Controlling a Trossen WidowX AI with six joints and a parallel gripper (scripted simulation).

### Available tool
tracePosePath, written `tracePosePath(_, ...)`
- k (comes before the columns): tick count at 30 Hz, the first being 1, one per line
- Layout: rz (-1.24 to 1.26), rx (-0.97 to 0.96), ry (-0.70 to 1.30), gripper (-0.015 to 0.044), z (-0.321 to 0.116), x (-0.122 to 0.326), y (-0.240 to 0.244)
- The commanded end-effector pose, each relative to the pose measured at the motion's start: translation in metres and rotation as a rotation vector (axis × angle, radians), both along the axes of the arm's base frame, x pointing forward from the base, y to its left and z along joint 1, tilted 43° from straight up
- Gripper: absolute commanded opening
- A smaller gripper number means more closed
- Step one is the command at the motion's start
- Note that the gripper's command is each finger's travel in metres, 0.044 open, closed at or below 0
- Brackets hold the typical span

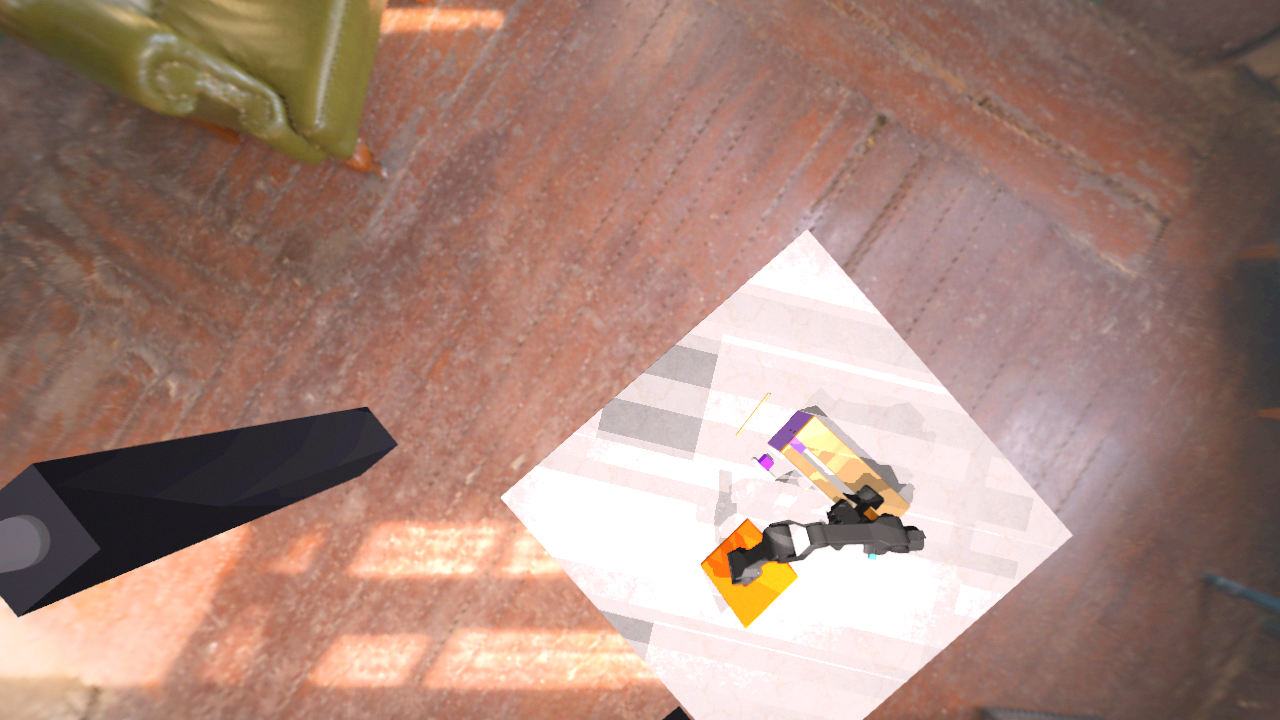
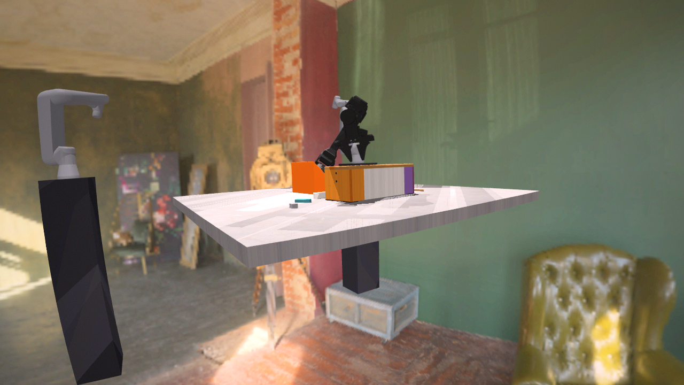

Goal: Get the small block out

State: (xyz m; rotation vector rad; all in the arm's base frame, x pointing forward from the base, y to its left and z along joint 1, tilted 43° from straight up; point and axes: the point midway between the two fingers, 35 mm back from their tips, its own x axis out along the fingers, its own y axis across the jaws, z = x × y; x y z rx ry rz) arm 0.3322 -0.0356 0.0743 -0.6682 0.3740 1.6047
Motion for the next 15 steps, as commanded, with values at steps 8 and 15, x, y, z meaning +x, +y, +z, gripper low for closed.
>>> tracePosePath(8,0.414,-0.173,-0.743,0.0285,0.081,-0.025,0.067)
tracePosePath(15,0.697,-0.284,-1.235,0.0285,0.121,-0.060,0.107)
